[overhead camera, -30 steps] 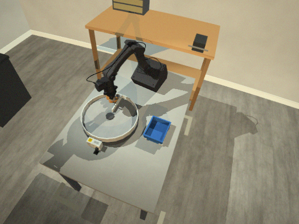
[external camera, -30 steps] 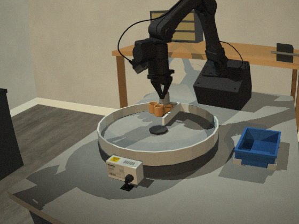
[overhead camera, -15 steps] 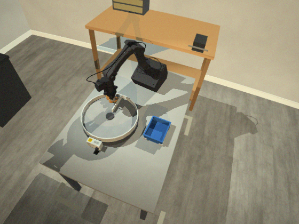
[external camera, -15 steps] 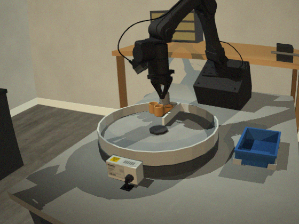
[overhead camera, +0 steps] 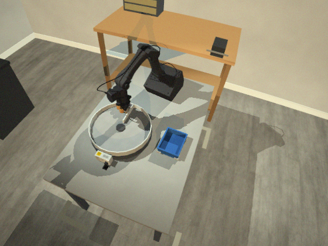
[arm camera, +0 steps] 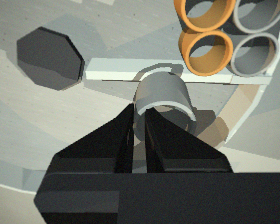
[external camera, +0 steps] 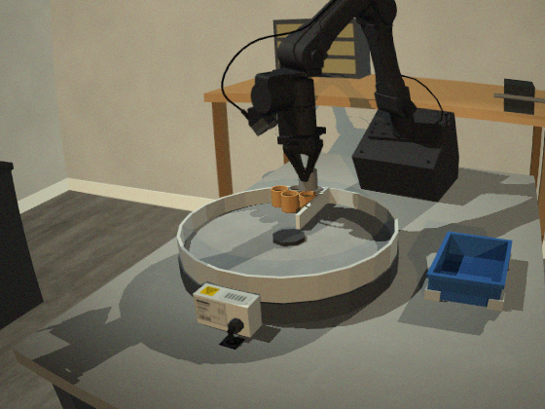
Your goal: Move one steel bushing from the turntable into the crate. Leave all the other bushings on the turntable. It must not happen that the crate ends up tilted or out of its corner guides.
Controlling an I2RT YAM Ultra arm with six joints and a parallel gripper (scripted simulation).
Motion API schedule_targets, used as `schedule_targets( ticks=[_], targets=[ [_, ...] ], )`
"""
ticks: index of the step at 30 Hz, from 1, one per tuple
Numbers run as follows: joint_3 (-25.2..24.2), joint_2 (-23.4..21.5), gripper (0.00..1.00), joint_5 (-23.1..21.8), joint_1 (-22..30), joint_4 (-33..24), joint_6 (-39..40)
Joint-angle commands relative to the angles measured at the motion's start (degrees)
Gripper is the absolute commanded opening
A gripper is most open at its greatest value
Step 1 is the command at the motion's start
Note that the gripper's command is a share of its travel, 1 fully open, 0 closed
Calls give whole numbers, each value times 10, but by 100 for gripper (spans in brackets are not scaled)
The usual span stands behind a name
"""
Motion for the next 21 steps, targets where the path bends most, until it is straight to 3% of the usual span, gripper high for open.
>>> schedule_targets(
  ticks=[1, 4, 13, 19, 21],
  targets=[
    [-10, -25, 0, 21, 24, 5, 21],
    [-16, -27, 0, 24, 33, 8, 25],
    [-24, -38, 0, 69, 132, 8, 85],
    [5, -17, 0, 110, 221, 1, 138],
    [5, -17, 0, 110, 221, 1, 138]
  ],
)
